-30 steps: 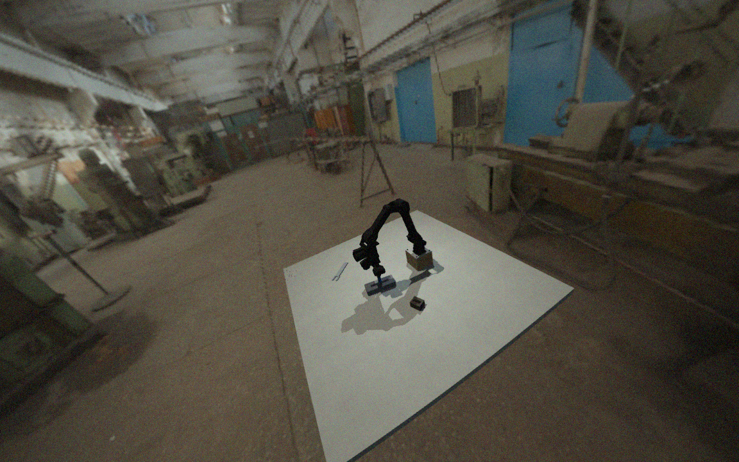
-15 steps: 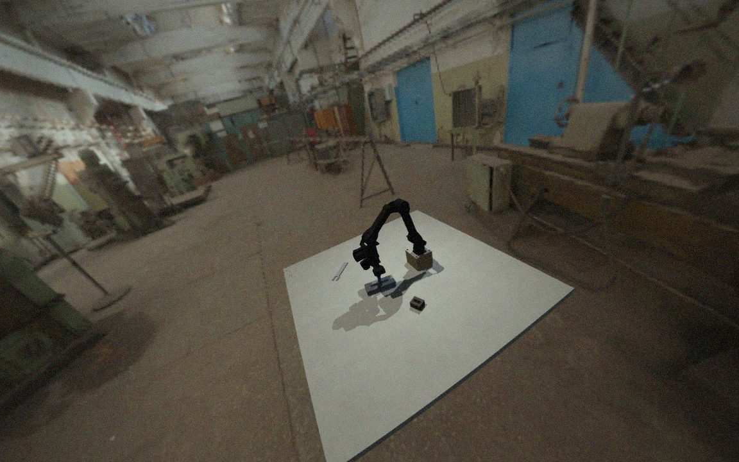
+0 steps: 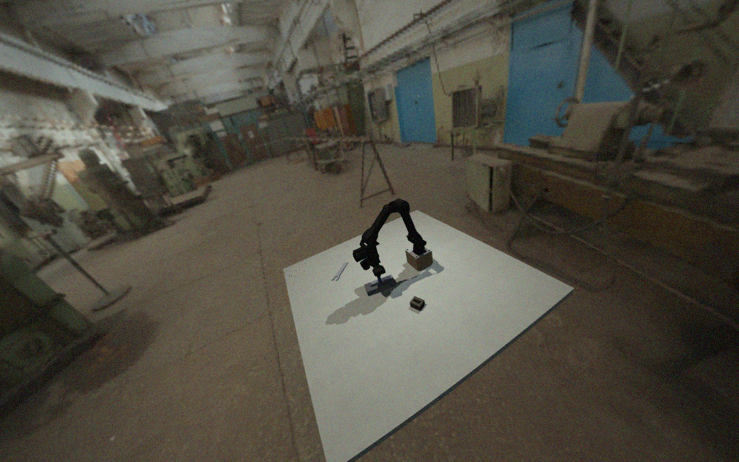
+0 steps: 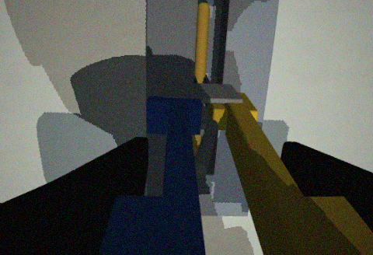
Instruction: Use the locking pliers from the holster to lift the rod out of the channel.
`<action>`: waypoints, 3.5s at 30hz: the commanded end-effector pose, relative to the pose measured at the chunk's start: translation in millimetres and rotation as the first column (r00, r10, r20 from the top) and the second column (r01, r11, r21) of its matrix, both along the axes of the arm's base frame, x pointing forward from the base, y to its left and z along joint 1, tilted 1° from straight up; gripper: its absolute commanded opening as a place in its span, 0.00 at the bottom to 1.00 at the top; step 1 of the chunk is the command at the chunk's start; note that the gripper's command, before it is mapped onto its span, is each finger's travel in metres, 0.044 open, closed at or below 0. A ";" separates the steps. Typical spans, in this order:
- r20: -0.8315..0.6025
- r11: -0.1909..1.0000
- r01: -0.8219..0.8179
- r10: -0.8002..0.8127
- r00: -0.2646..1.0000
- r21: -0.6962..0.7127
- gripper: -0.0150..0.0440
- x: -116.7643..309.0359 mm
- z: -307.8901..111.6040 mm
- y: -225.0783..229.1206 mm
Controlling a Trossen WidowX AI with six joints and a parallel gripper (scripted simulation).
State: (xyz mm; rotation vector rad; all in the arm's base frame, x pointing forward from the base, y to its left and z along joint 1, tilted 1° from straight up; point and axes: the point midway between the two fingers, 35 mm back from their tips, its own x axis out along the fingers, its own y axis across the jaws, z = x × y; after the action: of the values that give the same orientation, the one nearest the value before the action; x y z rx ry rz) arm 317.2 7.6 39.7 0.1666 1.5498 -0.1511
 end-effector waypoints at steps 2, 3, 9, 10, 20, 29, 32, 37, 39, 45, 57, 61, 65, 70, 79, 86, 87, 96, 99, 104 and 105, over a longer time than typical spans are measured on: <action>0.002 1.000 0.003 -0.003 1.000 0.003 0.44 0.8 0.2 0.6; 0.002 1.000 0.003 -0.003 1.000 0.003 0.44 0.8 0.2 0.6; 0.002 1.000 0.003 -0.003 1.000 0.002 0.44 1.0 1.7 0.9; 0.002 1.000 0.003 -0.003 1.000 0.002 0.44 1.1 2.7 1.1; 0.001 1.000 0.003 -0.003 1.000 -0.003 0.44 2.0 12.9 3.1; 0.000 1.000 0.003 -0.003 1.000 -0.008 0.44 2.4 22.1 5.0; 0.000 1.000 0.003 -0.003 1.000 -0.009 0.44 2.5 25.2 5.6; 0.000 1.000 0.003 -0.003 1.000 -0.012 0.44 2.5 30.3 6.6; 0.000 1.000 0.003 -0.003 1.000 -0.013 0.44 2.5 32.4 7.0; -0.001 1.000 0.003 -0.003 1.000 -0.016 0.44 2.3 38.7 8.2; 0.029 1.000 0.002 -0.002 1.000 -0.024 0.44 4.9 46.6 8.1; 0.048 1.000 0.002 -0.001 0.999 -0.028 0.44 6.4 50.0 7.8; 0.067 0.999 0.002 0.000 0.998 -0.032 0.44 8.0 53.4 7.5; 0.090 0.999 0.003 0.001 0.996 -0.038 0.44 9.8 57.7 7.1; 0.132 0.999 0.004 0.002 0.991 -0.047 0.44 13.0 65.6 6.4; 0.164 0.999 0.005 0.004 0.986 -0.053 0.44 15.3 72.0 5.9; 0.169 0.999 0.005 0.004 0.986 -0.054 0.44 15.7 72.9 5.8; 0.210 0.998 0.008 0.005 0.978 -0.063 0.44 18.4 81.2 5.1; 0.224 0.998 0.009 0.006 0.975 -0.066 0.44 19.3 84.1 4.9; 0.246 0.997 0.011 0.006 0.969 -0.070 0.44 20.7 88.8 4.5; 0.251 0.997 0.012 0.006 0.968 -0.071 0.44 20.9 89.8 4.4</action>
State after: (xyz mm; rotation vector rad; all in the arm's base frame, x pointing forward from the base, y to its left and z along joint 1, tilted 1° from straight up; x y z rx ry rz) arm 336.7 12.8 123.9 0.1249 1.3174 -0.1760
